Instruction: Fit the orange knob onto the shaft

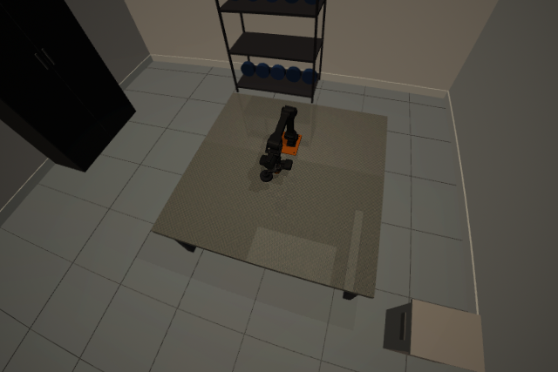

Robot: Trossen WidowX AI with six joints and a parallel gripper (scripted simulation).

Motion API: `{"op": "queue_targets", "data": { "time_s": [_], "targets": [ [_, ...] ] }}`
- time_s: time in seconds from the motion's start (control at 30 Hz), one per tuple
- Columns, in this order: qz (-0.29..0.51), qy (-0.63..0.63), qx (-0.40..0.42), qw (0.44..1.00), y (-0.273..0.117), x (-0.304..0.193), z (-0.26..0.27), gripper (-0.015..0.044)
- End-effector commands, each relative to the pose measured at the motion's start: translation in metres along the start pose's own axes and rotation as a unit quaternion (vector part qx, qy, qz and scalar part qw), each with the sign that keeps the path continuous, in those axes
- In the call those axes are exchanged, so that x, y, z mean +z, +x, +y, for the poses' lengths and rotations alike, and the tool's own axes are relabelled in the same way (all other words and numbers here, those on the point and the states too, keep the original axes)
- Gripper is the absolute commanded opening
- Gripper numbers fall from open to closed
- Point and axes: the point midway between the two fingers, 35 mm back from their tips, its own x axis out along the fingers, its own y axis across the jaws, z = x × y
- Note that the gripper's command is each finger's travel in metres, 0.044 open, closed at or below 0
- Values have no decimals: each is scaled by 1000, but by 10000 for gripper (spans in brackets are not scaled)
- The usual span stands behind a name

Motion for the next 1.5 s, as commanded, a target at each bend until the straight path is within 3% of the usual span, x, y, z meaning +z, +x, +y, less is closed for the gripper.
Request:
{"op": "queue_targets", "data": {
  "time_s": [0.0,0.8,1.47],
  "targets": [
    [2,1,0,1000,5,-2,-10,0],
    [2,-7,3,1000,27,-15,-81,0],
    [2,-6,3,1000,50,-15,-83,0]
  ]
}}
